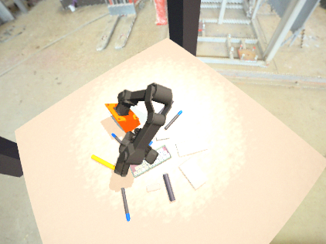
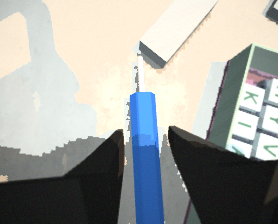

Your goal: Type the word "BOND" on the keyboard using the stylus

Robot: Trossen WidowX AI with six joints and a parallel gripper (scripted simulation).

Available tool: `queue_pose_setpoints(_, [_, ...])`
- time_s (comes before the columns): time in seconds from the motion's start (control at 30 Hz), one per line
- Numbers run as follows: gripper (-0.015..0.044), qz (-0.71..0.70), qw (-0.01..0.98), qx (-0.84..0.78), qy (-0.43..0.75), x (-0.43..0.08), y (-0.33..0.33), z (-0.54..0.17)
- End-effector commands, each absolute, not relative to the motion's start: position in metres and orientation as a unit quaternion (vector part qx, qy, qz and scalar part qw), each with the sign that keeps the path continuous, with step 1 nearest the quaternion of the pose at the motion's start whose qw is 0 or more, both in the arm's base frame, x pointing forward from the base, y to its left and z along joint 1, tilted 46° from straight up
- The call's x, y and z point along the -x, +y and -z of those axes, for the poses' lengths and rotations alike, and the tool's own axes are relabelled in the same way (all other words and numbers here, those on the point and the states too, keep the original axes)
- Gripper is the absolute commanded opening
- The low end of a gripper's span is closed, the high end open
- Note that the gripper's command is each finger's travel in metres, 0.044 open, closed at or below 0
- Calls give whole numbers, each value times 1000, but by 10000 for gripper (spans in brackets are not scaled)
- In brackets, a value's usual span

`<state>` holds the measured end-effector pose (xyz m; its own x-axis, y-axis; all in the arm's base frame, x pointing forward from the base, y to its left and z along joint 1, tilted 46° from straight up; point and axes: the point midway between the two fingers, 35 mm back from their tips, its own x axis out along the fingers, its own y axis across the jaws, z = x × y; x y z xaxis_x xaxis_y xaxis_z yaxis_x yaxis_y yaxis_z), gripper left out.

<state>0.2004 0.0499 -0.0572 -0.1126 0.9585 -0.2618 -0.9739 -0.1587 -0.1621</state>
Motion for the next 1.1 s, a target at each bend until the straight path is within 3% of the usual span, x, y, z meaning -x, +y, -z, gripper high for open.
queue_pose_setpoints(0.0, [124, -745, 648, 154, 25, -200, 50, 57])
queue_pose_setpoints(0.13, [19, -745, 648, 154, 25, -200, 50, 57])
queue_pose_setpoints(0.23, [0, -745, 648, 154, 25, -200, 50, 57])
queue_pose_setpoints(0.9, [0, -746, 648, 154, 26, -201, 14, 22])
queue_pose_setpoints(1.07, [0, -766, 623, 136, 78, -203, 13, 28])
